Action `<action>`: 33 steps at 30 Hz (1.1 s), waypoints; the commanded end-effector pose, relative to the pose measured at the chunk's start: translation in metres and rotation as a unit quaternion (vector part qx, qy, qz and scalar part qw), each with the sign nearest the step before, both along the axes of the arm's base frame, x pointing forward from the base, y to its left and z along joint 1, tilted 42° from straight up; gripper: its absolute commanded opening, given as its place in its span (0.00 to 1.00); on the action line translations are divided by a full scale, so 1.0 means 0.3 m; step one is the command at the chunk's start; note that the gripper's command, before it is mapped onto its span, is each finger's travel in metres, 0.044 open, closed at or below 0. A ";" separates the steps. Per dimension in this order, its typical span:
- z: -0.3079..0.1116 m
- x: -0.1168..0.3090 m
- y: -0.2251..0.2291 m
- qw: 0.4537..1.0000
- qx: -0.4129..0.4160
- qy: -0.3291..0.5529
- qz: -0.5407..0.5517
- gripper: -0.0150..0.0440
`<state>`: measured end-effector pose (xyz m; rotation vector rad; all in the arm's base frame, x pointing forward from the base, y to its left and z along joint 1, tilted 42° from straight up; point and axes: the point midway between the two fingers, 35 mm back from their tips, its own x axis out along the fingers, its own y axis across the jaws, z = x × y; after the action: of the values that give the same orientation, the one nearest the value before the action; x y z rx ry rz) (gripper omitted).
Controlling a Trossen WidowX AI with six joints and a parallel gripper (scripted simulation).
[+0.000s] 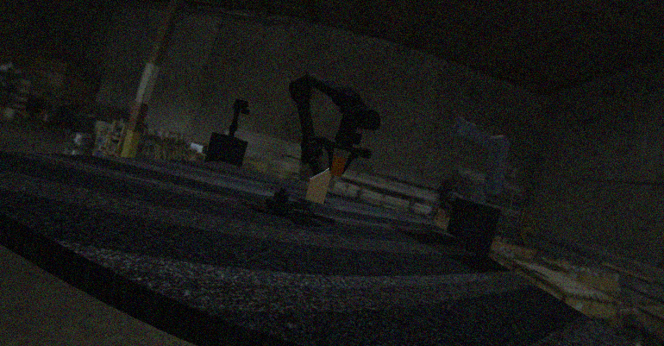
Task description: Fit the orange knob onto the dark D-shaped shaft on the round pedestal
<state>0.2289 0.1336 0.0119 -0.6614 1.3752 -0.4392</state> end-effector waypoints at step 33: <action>0.100 0.189 -0.196 1.000 0.019 -0.004 -0.017 0.25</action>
<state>0.2793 0.0810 0.0365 -0.6029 1.3964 -0.4446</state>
